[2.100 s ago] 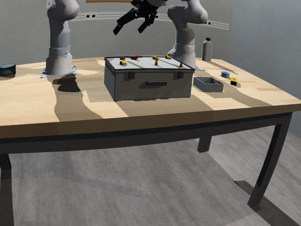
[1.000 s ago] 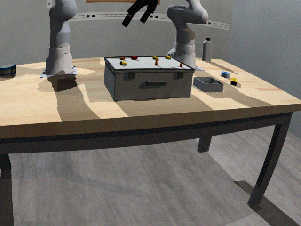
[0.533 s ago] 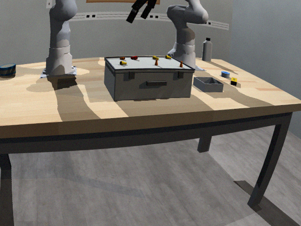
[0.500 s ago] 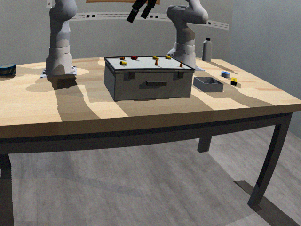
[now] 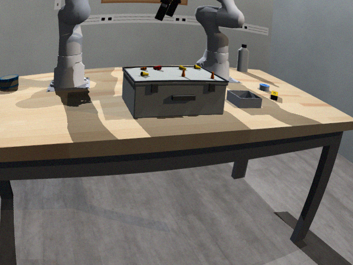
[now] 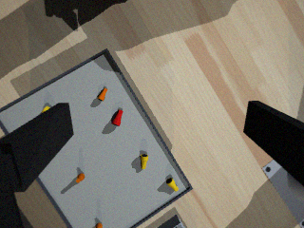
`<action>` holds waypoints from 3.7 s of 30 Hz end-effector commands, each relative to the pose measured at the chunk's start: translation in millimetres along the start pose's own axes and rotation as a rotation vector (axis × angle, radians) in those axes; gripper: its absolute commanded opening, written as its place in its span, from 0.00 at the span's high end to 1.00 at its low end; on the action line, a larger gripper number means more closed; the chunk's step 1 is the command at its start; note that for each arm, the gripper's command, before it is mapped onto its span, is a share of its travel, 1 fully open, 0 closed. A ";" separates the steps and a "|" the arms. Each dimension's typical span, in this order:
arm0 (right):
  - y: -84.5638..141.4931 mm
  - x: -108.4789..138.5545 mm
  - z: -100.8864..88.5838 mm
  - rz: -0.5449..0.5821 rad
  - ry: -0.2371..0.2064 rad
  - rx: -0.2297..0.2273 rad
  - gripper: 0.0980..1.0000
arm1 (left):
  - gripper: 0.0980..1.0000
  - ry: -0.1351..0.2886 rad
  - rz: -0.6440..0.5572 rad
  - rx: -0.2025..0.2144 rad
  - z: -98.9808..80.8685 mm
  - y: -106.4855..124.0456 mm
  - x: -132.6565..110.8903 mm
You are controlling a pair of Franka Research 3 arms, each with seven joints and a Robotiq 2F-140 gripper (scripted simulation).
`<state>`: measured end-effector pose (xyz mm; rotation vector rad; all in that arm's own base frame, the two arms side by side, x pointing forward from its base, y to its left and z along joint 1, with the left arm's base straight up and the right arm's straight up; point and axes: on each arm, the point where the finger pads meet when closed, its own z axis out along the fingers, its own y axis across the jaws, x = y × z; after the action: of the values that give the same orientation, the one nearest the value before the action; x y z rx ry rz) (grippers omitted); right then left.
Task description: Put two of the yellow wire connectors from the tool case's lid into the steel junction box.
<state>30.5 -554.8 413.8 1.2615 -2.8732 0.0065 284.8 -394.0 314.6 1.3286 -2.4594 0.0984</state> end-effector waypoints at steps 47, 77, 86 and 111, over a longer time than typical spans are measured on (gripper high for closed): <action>0.0 0.0 -0.1 0.000 0.000 0.000 0.00 | 0.00 -0.265 -0.469 0.169 -85.9 -61.6 -29.0; 0.0 0.0 -0.1 0.000 0.000 0.000 0.00 | 1.00 -0.298 -0.522 0.195 -97.7 -69.9 -32.8; 0.0 0.0 -0.1 0.000 0.000 0.000 0.00 | 1.00 -0.298 -0.522 0.195 -97.7 -69.9 -32.8; 0.0 0.0 -0.1 0.000 0.000 0.000 0.00 | 0.83 -0.298 -0.526 0.195 -95.7 -71.4 -32.5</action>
<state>30.5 -554.8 413.8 1.2615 -2.8732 0.0065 384.9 -385.7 389.1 2.1570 -2.2804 0.0148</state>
